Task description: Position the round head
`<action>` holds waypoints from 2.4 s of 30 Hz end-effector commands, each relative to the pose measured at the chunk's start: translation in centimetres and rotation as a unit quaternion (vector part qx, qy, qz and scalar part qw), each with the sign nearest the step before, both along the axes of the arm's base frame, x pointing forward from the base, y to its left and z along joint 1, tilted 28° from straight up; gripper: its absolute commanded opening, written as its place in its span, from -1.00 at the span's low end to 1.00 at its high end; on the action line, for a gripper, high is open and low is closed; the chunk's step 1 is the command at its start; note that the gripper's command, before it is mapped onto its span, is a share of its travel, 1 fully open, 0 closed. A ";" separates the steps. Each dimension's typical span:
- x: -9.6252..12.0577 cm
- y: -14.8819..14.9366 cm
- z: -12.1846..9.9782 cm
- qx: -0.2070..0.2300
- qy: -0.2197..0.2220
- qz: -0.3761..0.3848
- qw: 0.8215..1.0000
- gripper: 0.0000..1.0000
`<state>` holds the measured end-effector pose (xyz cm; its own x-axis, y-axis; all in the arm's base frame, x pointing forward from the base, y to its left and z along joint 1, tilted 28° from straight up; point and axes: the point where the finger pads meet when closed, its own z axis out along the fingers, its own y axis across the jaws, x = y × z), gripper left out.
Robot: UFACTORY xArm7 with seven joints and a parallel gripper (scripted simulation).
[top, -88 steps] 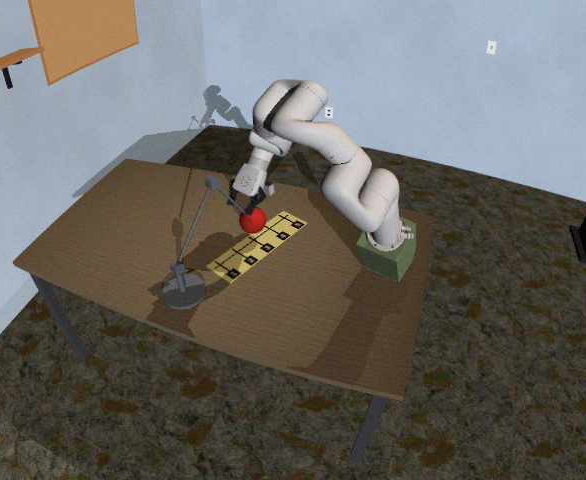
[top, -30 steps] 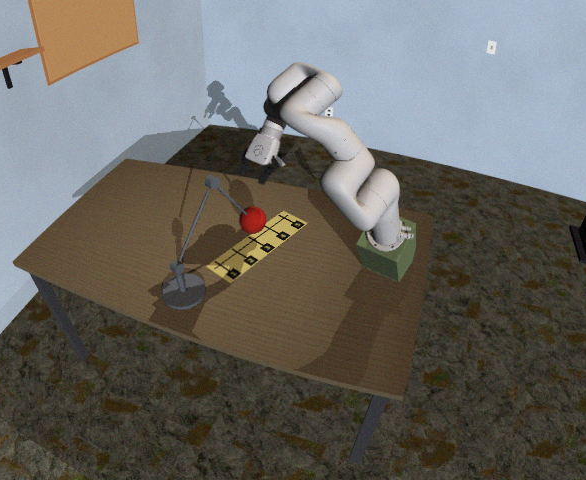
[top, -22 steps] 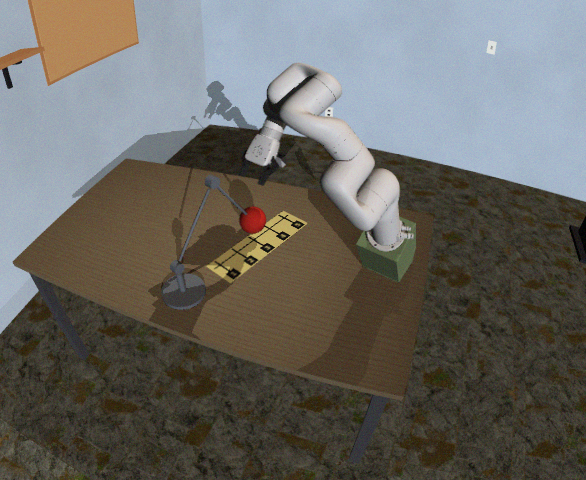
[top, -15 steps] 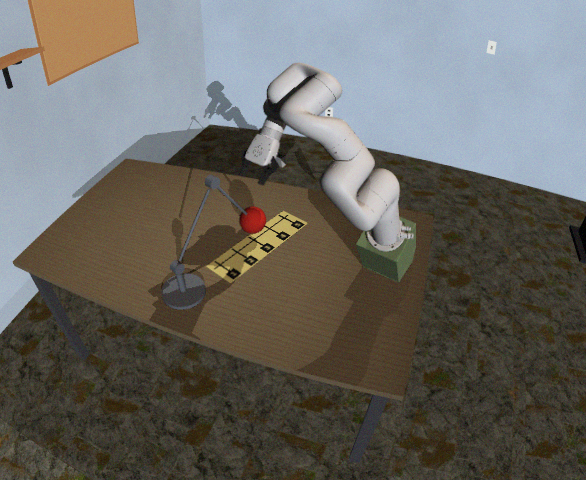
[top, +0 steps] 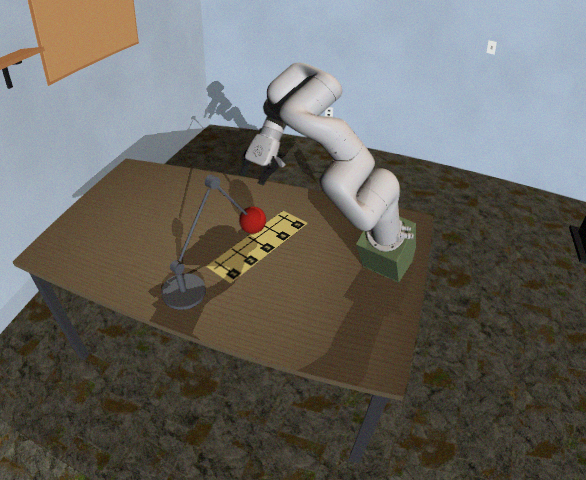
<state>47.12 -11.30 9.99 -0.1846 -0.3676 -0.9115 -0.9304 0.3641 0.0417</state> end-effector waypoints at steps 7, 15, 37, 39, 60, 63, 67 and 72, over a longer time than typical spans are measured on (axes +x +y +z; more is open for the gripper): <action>0.1 -0.2 0.1 -0.002 -0.001 -0.001 1.000 1.00; 0.1 0.1 1.1 -0.037 0.013 0.000 0.999 1.00; 1.1 2.7 0.7 -0.082 0.031 0.002 0.996 1.00; 1.2 3.1 0.4 -0.081 0.030 0.002 0.996 1.00; 2.2 6.2 -1.8 -0.086 0.033 0.002 0.996 1.00; 2.4 6.7 -2.2 -0.087 0.034 0.002 0.996 1.00; 2.7 7.4 -2.7 -0.088 0.035 0.002 0.996 1.00; 3.0 8.3 -3.4 -0.090 0.035 0.002 0.995 1.00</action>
